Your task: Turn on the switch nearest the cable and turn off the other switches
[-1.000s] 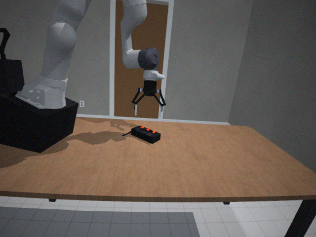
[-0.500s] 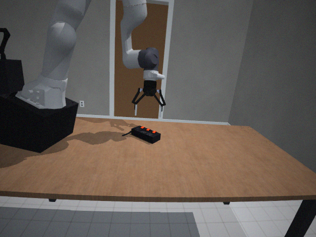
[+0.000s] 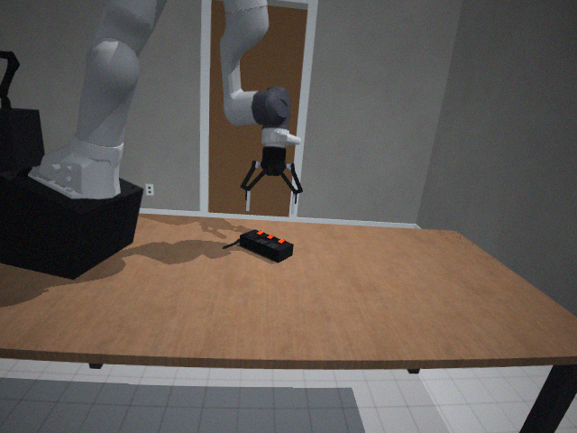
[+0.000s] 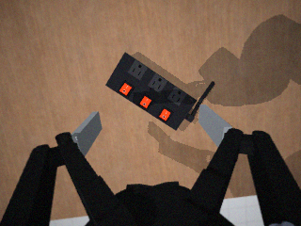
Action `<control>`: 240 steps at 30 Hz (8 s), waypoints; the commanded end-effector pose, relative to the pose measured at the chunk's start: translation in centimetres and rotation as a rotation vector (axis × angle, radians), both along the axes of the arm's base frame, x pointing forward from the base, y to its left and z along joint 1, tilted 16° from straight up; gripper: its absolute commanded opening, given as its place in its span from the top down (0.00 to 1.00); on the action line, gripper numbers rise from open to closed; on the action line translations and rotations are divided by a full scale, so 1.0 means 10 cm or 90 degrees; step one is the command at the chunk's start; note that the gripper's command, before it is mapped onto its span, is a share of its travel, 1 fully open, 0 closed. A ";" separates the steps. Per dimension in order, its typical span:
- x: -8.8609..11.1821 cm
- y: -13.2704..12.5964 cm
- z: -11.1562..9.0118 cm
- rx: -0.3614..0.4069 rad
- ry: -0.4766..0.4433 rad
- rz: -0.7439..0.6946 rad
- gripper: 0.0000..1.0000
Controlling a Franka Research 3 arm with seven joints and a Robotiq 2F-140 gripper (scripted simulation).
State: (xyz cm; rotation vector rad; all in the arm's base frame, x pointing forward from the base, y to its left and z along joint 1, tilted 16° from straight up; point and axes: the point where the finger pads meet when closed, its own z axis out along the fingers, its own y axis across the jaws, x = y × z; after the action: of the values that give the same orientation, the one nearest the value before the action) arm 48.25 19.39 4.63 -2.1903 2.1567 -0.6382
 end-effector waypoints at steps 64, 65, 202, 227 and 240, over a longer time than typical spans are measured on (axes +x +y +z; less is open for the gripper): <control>-0.38 -0.48 0.37 0.126 0.026 0.081 0.00; -0.40 -0.51 0.40 0.135 0.024 0.087 0.00; 0.59 -0.37 -0.20 -0.029 0.109 0.602 1.00; 0.62 -0.38 -0.30 -0.029 0.109 0.602 1.00; 0.62 -0.38 -0.30 -0.029 0.109 0.602 1.00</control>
State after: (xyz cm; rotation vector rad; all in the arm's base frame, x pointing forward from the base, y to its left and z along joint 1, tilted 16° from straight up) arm 54.36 15.53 1.64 -2.9391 0.8912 -0.4211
